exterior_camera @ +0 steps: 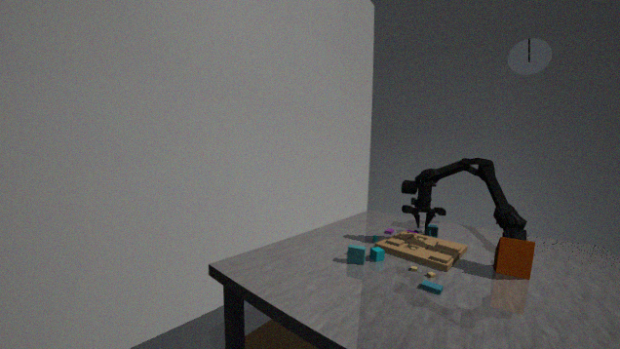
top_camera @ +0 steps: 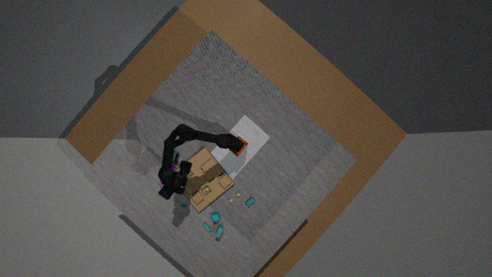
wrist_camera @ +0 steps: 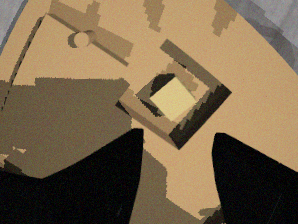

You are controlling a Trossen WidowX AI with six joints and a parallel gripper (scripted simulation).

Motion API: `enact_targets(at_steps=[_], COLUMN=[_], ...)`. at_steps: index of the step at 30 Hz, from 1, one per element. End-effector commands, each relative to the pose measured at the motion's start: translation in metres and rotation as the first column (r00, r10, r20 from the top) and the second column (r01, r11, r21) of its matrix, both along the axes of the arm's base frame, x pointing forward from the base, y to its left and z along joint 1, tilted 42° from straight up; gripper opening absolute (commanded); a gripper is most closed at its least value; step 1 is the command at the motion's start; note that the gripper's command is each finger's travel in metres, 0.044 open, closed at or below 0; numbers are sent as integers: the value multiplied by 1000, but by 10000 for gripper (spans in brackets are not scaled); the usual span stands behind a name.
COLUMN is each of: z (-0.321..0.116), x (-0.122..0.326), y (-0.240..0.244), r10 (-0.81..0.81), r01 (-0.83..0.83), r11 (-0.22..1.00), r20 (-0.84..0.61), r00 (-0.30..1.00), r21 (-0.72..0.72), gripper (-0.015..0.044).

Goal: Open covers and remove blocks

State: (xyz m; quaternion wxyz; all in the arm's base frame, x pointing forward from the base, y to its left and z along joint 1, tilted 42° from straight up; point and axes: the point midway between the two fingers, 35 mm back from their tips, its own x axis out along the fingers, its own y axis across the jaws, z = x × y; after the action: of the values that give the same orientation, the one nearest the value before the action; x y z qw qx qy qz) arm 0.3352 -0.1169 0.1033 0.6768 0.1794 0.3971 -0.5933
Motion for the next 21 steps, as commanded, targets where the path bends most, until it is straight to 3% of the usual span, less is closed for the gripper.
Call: enact_targets(at_steps=[1, 9, 21], z=[-1, -3, -6], x=[0, 0, 0], y=[-1, -3, -5], r10=[42, 112, -8], r01=[-42, -112, 9], r11=[999, 994, 1000], r20=[-36, -98, 8], r00=[998, 989, 1000], r21=[-1, 5, -3], gripper=[144, 144, 144])
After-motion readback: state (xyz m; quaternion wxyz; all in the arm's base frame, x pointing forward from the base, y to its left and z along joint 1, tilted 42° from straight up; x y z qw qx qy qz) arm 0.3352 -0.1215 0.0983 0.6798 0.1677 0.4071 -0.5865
